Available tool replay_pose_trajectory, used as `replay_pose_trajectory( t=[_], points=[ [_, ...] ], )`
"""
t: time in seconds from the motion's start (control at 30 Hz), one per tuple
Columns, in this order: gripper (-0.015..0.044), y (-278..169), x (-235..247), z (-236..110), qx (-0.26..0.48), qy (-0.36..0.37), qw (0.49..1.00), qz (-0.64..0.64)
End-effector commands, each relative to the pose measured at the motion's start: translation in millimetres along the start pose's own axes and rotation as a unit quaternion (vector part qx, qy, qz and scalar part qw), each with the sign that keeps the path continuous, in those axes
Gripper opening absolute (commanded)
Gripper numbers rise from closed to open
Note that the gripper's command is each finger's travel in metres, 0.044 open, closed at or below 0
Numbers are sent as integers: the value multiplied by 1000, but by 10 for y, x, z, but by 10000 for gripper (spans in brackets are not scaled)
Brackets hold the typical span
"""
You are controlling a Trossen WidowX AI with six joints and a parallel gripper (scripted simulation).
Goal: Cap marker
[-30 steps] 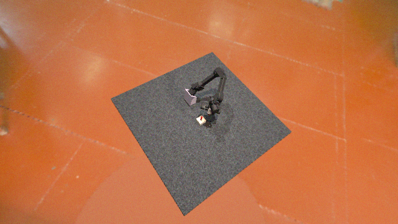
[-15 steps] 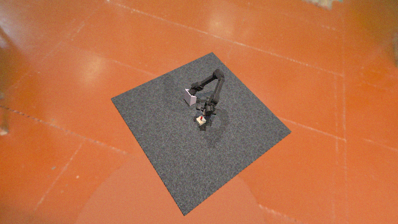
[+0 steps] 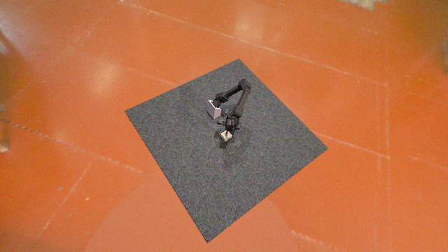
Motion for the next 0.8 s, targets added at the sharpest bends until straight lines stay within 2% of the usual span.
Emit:
replay_pose_trajectory(
  t=[0.0, 0.77],
  points=[
    [0, 7, -12, 24, 0, 0, 1000, -1],
    [0, 19, -5, 377, 0, 0, 1000, -1]
  ],
)
Point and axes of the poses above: the point midway between the two fingers, 35 mm back from their tips, its own z axis out along the fingers, its own x axis across the jaws, y = z × x, the point moved 7 cm from there along -z, back along the fingers, and after that the axes turned 3 degrees about z, right-handed, at the moved point
